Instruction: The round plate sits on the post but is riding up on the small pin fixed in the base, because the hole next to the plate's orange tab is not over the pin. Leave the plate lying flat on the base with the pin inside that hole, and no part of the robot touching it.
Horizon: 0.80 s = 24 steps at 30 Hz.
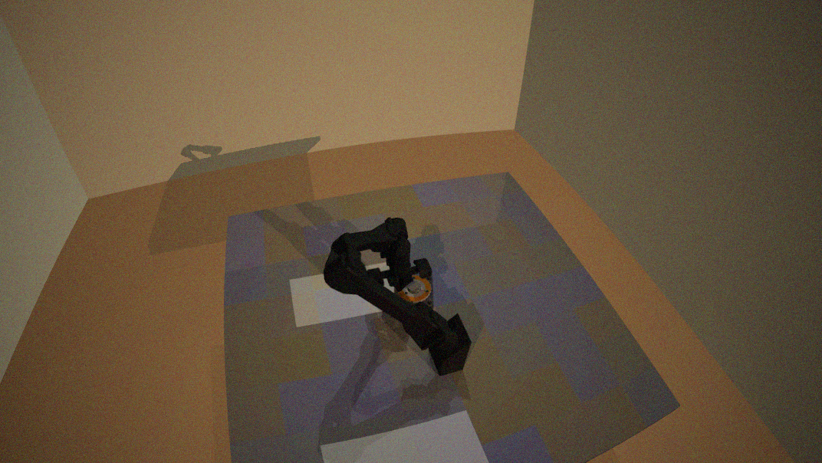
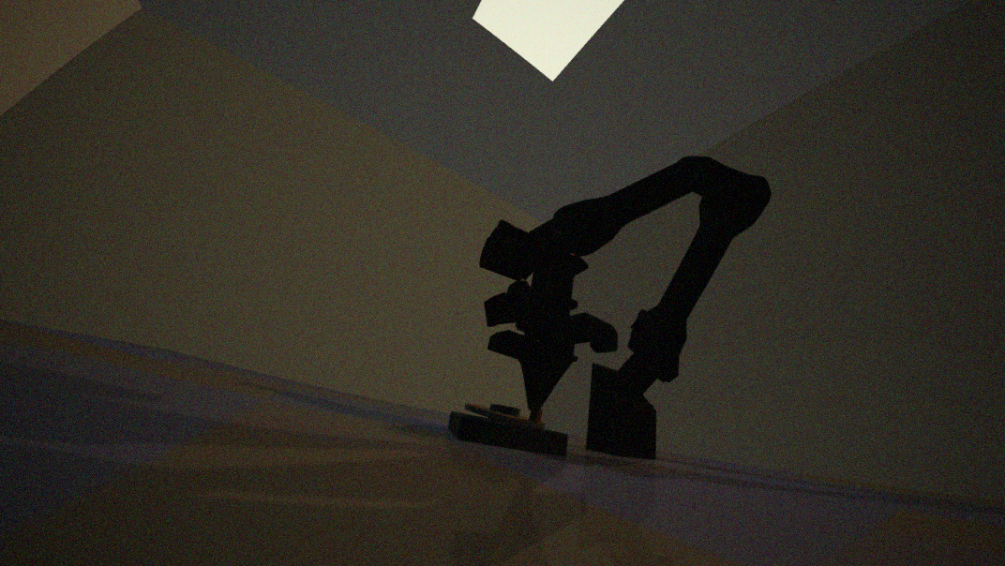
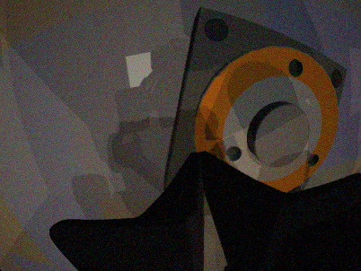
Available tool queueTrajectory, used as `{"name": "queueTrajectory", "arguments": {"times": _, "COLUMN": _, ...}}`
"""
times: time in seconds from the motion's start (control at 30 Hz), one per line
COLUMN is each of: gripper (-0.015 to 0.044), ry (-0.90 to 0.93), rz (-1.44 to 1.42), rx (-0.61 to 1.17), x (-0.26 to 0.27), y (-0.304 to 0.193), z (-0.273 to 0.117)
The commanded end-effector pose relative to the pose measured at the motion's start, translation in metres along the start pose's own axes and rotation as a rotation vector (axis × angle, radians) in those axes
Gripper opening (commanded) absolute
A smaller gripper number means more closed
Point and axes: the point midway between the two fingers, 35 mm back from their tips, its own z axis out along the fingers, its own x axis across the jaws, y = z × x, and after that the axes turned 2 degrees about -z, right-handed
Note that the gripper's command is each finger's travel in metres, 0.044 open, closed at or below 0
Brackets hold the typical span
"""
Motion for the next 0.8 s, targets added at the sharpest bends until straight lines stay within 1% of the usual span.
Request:
{"name": "queueTrajectory", "arguments": {"times": 0.0, "gripper": 0.0, "ry": 0.003, "rz": 0.009, "rx": 0.019, "x": -0.0009, "y": -0.0075, "z": 0.0031}}
{"name": "queueTrajectory", "arguments": {"times": 0.77, "gripper": 0.0, "ry": 0.002, "rz": 0.009, "rx": 0.019, "x": -0.0025, "y": -0.0129, "z": 0.0031}}
